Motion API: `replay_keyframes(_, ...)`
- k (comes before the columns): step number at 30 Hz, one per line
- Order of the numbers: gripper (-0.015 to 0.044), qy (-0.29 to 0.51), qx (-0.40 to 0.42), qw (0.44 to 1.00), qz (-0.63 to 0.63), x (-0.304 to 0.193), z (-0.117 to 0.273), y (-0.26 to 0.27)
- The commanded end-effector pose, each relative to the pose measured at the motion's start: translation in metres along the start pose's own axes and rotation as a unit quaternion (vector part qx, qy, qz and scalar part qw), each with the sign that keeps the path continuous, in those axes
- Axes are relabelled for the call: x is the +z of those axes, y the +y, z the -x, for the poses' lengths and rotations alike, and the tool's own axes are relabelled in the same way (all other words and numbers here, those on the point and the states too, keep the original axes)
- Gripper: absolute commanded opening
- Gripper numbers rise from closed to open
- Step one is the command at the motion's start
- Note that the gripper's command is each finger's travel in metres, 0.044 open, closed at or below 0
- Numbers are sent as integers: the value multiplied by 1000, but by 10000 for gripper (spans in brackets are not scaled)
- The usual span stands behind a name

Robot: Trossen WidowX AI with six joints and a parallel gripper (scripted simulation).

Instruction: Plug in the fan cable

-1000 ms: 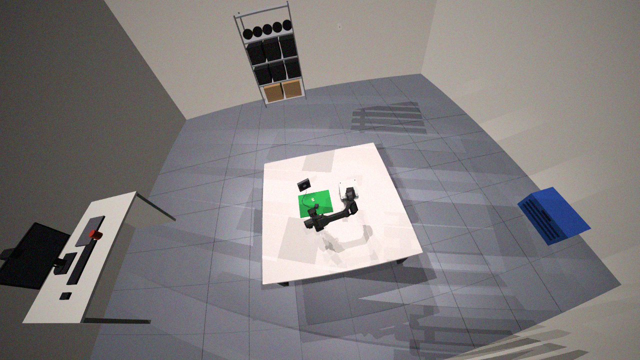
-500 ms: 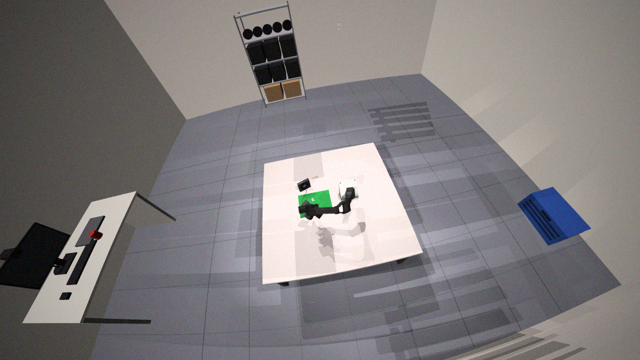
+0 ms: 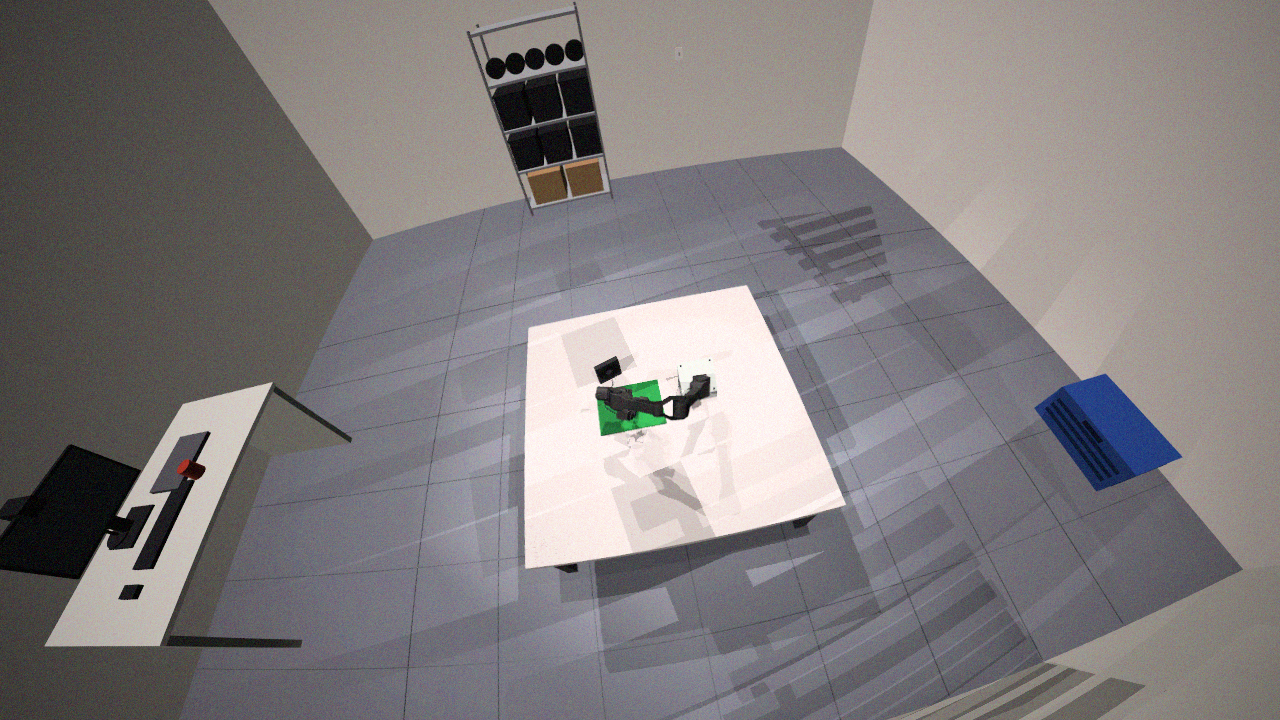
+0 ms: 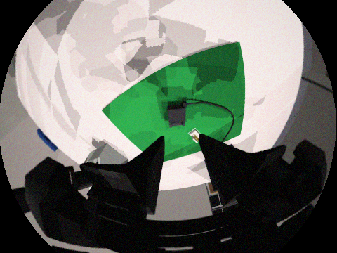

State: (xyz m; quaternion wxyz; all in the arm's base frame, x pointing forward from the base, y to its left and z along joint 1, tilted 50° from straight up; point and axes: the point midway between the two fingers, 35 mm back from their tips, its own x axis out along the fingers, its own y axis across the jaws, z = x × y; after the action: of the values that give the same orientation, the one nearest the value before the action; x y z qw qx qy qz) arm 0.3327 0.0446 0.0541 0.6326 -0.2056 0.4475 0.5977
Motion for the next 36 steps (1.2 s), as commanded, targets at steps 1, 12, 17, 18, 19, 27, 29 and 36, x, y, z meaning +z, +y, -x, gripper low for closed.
replay_keyframes(1, 210, -9, 2, 1000, 21, -2, -2, 0)
replay_keyframes(12, 210, -9, 2, 1000, 21, 6, -32, 0)
replay_keyframes(17, 210, -9, 2, 1000, 21, 8, -37, 0)
replay_keyframes(18, 210, -9, 2, 1000, 21, 8, -39, 0)
replay_keyframes(19, 210, -9, 2, 1000, 21, 9, -40, 0)
replay_keyframes(27, 210, -10, 2, 1000, 21, 12, -53, 0)
replay_keyframes(29, 210, -10, 2, 1000, 21, 13, -56, 0)
replay_keyframes(36, 210, -10, 2, 1000, 21, 16, -67, 1)
